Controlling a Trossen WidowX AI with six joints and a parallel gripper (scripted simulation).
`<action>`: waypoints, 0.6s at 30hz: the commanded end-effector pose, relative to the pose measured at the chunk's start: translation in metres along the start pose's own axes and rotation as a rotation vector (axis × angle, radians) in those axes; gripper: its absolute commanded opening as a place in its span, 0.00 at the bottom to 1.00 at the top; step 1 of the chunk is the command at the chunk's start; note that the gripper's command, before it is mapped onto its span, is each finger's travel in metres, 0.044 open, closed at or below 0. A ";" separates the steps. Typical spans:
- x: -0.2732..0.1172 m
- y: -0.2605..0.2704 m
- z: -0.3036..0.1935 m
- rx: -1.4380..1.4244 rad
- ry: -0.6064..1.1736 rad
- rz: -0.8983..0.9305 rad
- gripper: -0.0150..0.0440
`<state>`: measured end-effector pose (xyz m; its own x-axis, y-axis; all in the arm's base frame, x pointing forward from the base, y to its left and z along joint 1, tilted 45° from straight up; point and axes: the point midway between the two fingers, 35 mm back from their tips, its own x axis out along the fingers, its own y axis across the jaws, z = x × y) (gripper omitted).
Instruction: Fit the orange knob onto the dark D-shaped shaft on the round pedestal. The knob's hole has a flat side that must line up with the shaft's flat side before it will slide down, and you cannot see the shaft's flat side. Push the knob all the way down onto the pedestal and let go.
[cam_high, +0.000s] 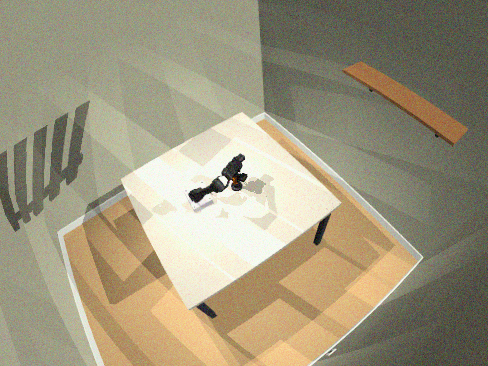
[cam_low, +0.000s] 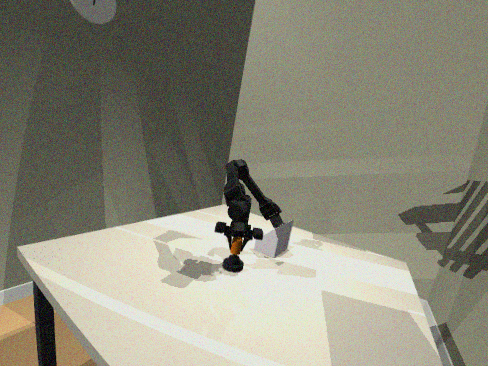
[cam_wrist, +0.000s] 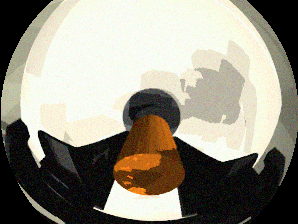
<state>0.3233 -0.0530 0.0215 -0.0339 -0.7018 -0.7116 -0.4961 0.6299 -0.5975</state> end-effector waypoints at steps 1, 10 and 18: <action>-0.002 0.001 0.000 -0.117 -0.003 0.000 0.25; 0.002 0.001 0.002 -0.159 -0.003 -0.001 0.25; 0.003 0.000 0.001 -0.159 -0.003 -0.001 0.25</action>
<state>0.3235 -0.0541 0.0191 -0.0339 -0.7008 -0.7125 -0.6241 0.5717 -0.5326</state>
